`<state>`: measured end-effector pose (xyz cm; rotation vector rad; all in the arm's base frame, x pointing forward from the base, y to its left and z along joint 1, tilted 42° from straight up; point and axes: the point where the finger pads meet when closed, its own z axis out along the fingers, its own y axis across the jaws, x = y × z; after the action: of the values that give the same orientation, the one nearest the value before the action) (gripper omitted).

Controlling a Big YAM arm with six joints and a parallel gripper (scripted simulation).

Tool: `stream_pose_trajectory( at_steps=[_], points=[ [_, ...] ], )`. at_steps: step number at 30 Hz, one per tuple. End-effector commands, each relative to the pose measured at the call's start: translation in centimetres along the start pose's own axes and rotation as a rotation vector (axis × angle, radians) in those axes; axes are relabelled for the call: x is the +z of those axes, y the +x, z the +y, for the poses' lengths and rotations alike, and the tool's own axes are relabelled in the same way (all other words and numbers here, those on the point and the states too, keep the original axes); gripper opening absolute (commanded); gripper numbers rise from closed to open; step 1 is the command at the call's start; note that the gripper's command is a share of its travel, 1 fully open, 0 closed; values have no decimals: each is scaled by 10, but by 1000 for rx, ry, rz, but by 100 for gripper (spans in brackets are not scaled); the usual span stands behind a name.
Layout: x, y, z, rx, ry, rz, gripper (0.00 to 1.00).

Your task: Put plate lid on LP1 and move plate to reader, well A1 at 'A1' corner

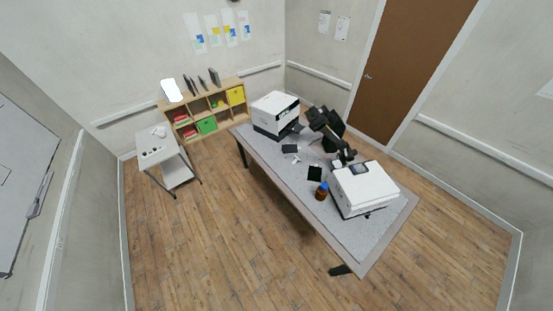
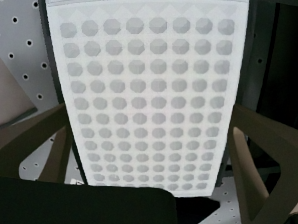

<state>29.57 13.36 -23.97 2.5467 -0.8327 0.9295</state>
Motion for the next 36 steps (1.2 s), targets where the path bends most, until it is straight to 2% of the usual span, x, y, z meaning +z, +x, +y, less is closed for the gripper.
stream_pose_trajectory(
  at_steps=[1, 14, 26, 32, 36],
  points=[
    [-5, -2, -5, -4, 12, 3, 86],
    [-5, -2, -5, -4, 12, 3, 86],
    [-14, -4, 2, -15, 9, -3, 86],
    [-19, -2, -9, 6, 23, -2, 86],
    [-18, -4, -5, -1, 14, -3, 86]
  ],
)
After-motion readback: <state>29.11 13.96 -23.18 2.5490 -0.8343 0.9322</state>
